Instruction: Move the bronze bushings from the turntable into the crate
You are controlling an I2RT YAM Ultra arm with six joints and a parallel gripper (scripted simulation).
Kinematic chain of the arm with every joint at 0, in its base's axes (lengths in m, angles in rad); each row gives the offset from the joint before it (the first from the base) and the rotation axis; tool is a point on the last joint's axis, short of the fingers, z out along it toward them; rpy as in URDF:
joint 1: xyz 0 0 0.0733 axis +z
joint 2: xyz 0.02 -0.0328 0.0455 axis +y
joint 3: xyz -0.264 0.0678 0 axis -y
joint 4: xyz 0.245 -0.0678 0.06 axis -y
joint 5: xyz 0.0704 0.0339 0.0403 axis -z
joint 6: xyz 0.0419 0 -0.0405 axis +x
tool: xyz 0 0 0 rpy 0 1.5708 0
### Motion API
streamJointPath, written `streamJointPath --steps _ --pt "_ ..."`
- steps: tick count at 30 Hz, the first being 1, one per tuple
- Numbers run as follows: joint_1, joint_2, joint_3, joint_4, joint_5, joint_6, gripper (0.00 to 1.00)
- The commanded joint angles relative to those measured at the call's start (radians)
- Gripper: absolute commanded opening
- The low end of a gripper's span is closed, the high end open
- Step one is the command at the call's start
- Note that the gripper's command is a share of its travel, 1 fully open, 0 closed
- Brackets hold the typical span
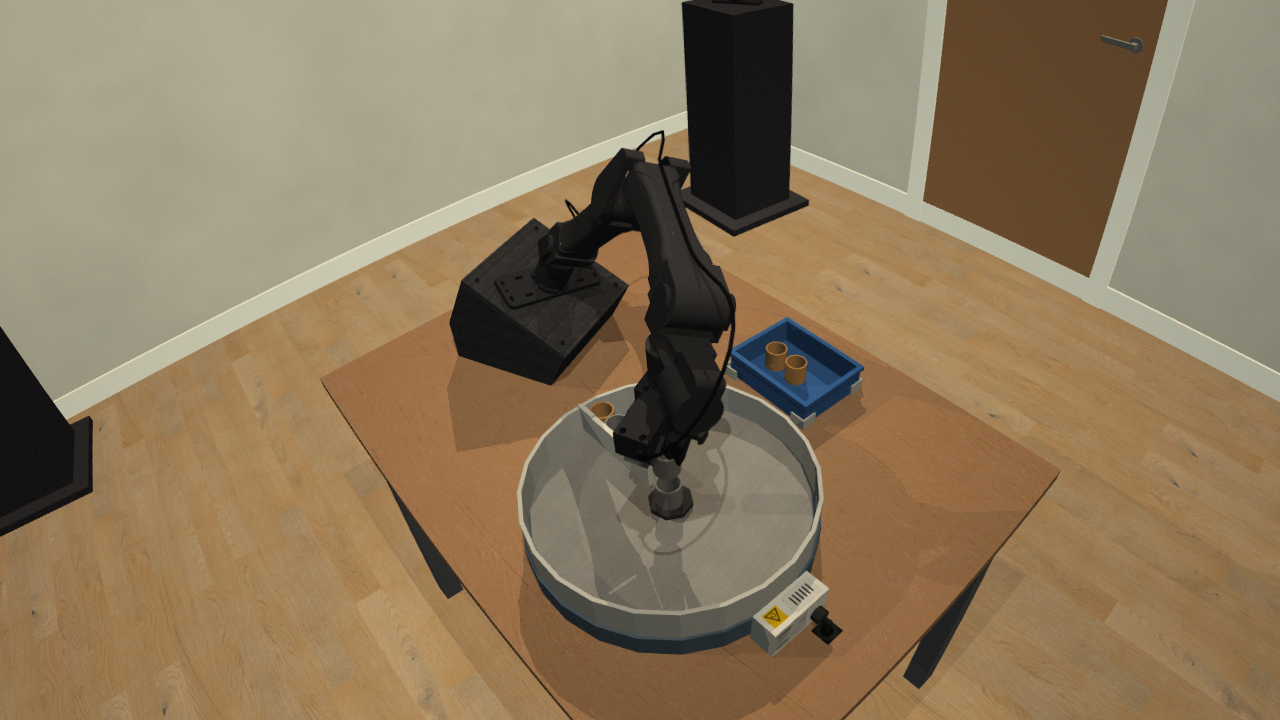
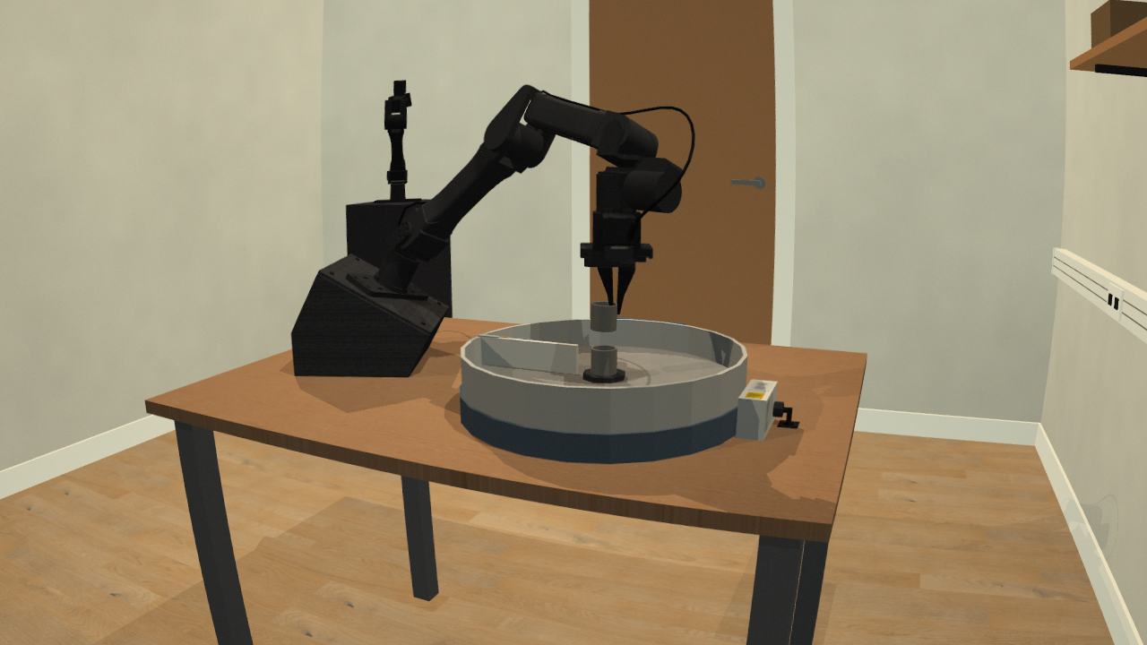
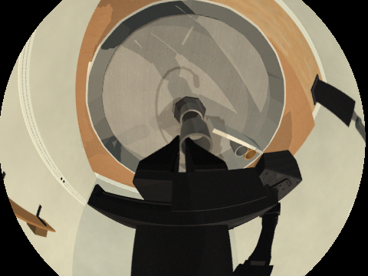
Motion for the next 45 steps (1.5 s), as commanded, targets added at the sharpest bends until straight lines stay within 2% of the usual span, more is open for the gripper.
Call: streamJointPath --steps 1,20,21,45 --pt "-0.010 -0.017 0.042 -0.012 0.017 0.008 0.00" --pt "-0.007 0.000 0.048 -0.015 0.017 0.010 0.00" --pt "-0.006 -0.028 0.049 -0.015 0.017 0.010 0.00" --pt "-0.010 -0.024 0.057 -0.019 0.018 0.010 0.00"
